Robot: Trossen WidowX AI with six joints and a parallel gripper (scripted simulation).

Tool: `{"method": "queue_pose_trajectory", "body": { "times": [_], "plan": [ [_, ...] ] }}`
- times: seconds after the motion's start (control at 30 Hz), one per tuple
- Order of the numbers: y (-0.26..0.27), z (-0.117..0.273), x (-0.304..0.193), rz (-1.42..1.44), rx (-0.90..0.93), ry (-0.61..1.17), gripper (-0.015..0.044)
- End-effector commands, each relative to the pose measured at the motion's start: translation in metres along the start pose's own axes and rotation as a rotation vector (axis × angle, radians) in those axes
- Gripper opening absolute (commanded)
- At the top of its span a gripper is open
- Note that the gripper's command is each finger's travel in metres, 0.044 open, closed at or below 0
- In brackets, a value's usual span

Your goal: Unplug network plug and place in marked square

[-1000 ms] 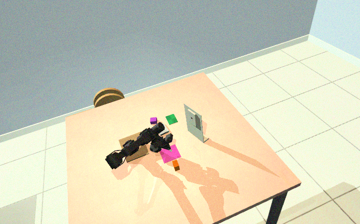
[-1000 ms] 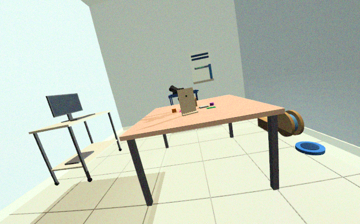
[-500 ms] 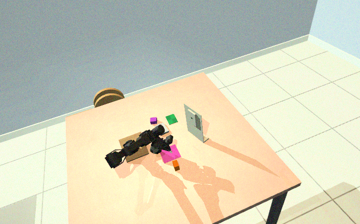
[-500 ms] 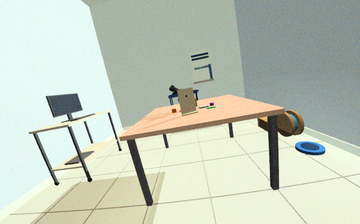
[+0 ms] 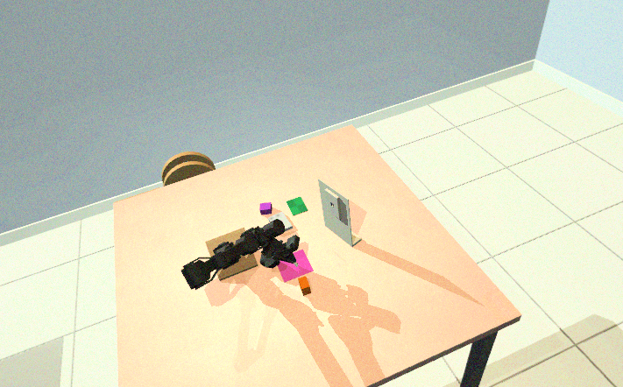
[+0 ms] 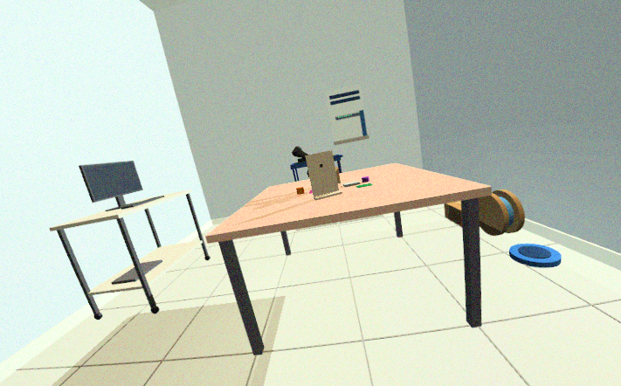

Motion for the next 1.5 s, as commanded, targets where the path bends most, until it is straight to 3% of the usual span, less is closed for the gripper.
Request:
{"method": "queue_pose_trajectory", "body": {
  "times": [0.0,0.5,0.7,1.47],
  "plan": [
    [-0.001,-0.002,0.000,0.006,-0.003,0.003,0.0000],
    [0.000,-0.004,0.001,0.001,0.000,0.000,0.0000],
    [0.000,-0.004,0.001,0.001,0.000,0.000,0.0156],
    [-0.002,0.009,-0.001,0.000,-0.012,0.004,0.0156]
  ]
}}
Point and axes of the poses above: the point midway between the two fingers, 35 mm back from their tips, its own z axis back along the fingers, its own y axis across the jaws, x = y × z, the point moved 5 cm from there along z, back along the fingers, and after that the axes turned 15 degrees about -z, right-handed, at the moved point
